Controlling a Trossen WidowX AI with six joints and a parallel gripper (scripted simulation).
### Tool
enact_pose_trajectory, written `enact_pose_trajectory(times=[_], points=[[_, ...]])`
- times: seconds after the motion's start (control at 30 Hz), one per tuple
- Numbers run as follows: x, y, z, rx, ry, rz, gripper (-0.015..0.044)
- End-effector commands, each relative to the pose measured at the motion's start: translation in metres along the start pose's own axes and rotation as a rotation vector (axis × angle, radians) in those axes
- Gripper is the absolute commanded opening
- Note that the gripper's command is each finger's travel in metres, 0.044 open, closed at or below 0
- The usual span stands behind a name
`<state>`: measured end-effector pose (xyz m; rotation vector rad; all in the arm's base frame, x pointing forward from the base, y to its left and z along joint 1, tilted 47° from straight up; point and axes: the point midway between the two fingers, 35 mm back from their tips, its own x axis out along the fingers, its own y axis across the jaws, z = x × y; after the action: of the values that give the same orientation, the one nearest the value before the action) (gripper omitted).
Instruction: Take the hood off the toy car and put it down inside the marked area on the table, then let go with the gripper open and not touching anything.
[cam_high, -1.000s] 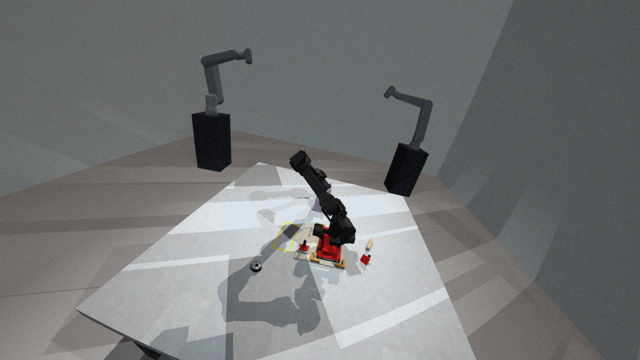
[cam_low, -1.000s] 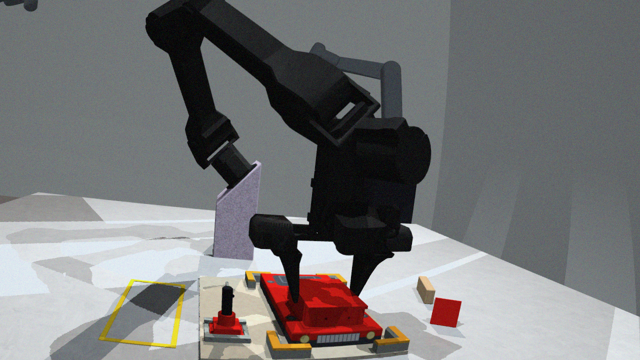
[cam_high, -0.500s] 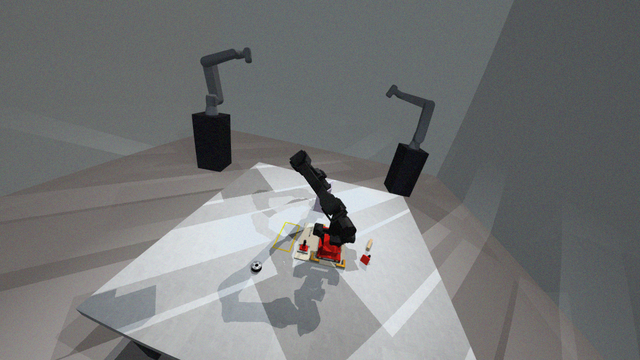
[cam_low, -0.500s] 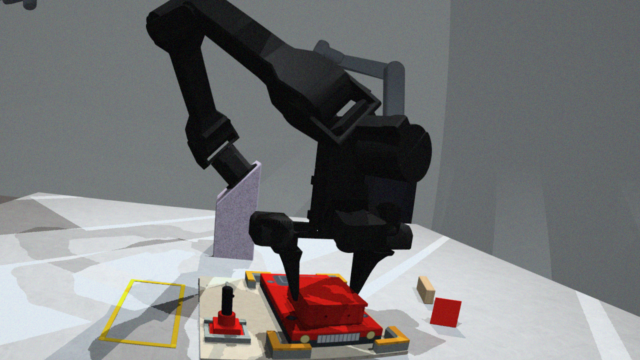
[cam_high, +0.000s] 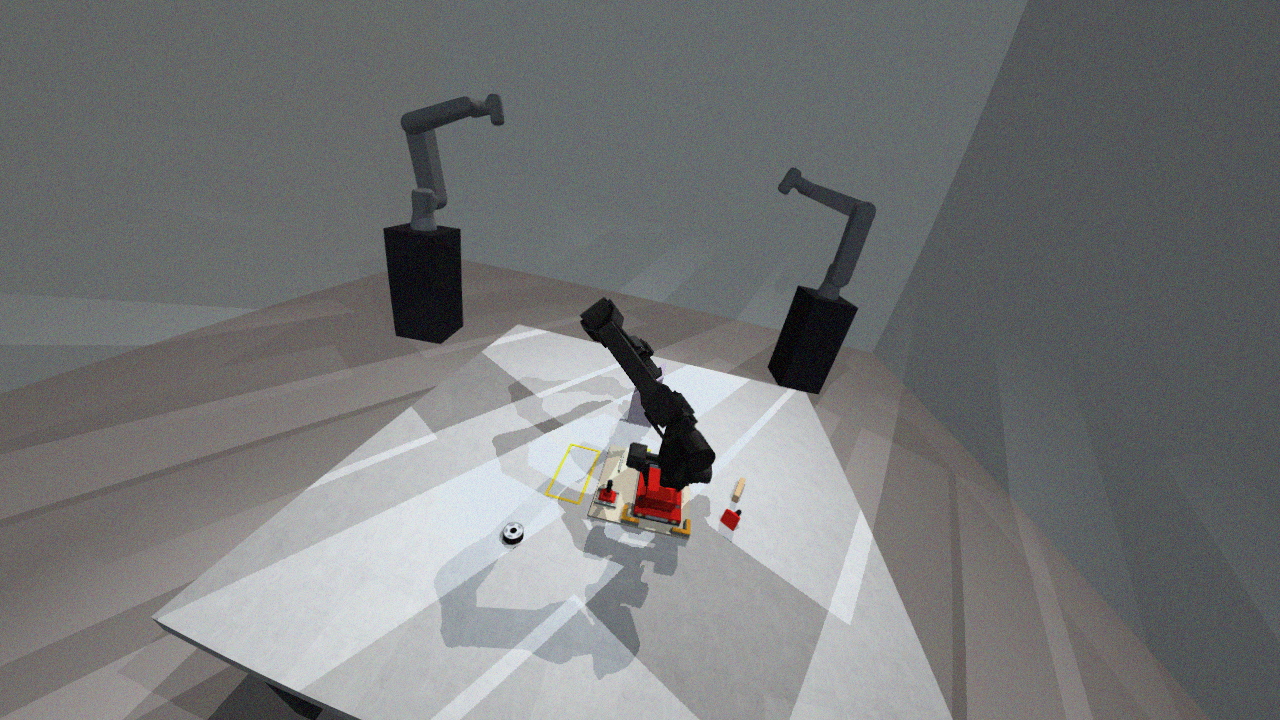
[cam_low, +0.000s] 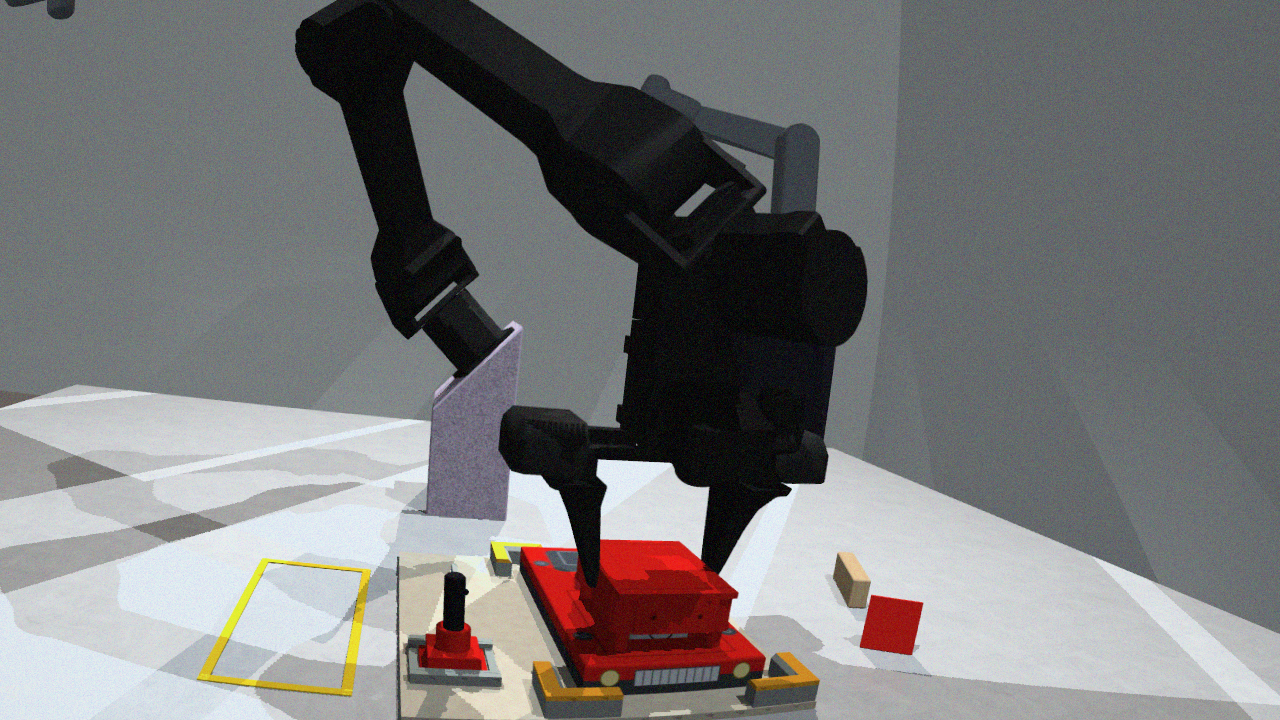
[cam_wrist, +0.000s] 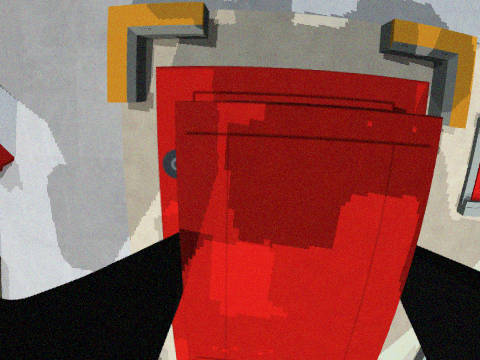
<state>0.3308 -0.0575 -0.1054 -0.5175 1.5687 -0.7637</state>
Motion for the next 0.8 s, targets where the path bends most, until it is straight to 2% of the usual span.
enact_pose_trajectory(times=[0.0,0.57,0.77], points=[[-0.004,0.001,0.0,0.004,-0.001,0.005,0.0],[-0.015,0.001,0.0,0.004,-0.001,0.006,0.0],[-0.034,0.001,0.001,0.003,-0.001,0.008,0.0]])
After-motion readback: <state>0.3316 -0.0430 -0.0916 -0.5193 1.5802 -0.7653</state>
